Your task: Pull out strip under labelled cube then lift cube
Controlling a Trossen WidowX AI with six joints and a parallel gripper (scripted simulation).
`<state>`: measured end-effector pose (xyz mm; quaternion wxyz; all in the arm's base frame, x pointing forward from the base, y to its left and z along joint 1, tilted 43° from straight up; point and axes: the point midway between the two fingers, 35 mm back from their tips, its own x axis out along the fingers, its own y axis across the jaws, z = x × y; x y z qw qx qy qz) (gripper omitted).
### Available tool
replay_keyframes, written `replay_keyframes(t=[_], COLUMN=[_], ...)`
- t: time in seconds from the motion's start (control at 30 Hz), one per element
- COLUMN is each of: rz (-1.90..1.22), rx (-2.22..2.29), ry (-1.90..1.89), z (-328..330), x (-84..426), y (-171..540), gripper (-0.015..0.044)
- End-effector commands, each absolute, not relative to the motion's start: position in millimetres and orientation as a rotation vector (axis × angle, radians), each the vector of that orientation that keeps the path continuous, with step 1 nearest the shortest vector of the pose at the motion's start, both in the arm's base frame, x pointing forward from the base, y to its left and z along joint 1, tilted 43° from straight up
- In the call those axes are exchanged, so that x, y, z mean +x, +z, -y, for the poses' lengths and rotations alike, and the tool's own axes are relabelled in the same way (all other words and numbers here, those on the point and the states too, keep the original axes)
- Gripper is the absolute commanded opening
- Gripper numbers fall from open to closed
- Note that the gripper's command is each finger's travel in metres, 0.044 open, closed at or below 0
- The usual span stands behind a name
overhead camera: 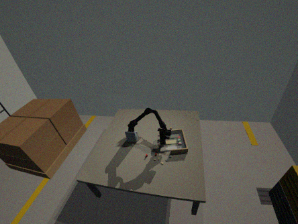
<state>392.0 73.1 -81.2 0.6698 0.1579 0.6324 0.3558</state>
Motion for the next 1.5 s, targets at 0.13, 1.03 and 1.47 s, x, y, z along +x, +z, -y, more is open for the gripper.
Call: replay_keyframes(t=[0.13,1.03,1.47], rz=[-1.423,-1.423,-1.423], rx=[0.363,0.363,0.363], ry=[0.805,0.805,0.805], z=[-74.6,-76.1,-76.9], x=[392.1,392.2,392.6], y=[-81.5,-83.2,-84.2], gripper=[0.0,0.0,0.0])
